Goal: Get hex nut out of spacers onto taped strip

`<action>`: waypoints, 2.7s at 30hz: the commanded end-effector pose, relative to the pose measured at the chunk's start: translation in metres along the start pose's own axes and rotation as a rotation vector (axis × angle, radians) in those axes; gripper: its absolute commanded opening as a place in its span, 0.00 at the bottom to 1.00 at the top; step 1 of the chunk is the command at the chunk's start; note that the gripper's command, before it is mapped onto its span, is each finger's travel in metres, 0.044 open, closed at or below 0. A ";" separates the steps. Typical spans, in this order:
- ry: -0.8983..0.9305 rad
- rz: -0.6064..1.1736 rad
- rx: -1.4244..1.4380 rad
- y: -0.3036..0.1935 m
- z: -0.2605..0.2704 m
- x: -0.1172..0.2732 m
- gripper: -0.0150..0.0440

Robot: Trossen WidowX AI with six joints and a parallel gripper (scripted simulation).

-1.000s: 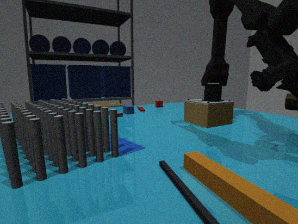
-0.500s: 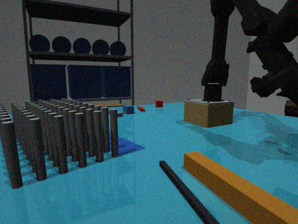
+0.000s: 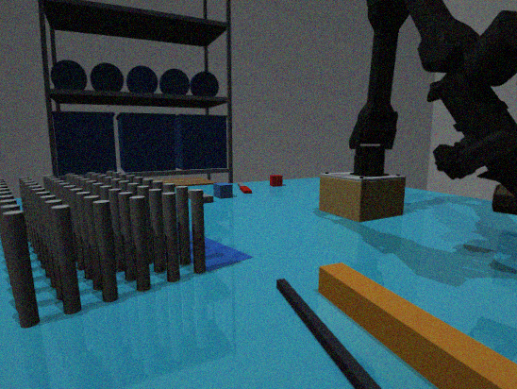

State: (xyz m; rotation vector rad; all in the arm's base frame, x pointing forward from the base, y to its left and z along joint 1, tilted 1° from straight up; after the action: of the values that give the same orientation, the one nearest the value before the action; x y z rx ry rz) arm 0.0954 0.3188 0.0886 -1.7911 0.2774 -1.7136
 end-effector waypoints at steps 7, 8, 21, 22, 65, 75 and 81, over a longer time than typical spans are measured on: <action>0.001 -0.001 -0.004 0.006 -0.001 -0.008 0.25; 0.001 -0.001 -0.004 0.007 -0.001 -0.009 0.25; 0.001 -0.001 -0.004 0.015 -0.002 -0.018 0.25; 0.001 -0.001 -0.004 0.015 -0.002 -0.019 0.25; 0.000 -0.002 -0.005 0.042 -0.010 -0.047 0.25; 0.000 -0.003 -0.005 0.049 -0.012 -0.052 0.25; 0.000 -0.003 -0.005 0.053 -0.013 -0.055 0.25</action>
State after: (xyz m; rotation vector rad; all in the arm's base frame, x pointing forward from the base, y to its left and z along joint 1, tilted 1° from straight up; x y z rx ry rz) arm 0.0904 0.3062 0.0152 -1.7933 0.2761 -1.7136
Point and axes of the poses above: the point midway between the two fingers, 35 mm back from their tips, its own x axis back along the fingers, its own z axis across the jaws, y = z × x, the point moved 7 cm from there along x, back along the fingers, and after that the axes turned 4 degrees about x, right-handed, at the moved point
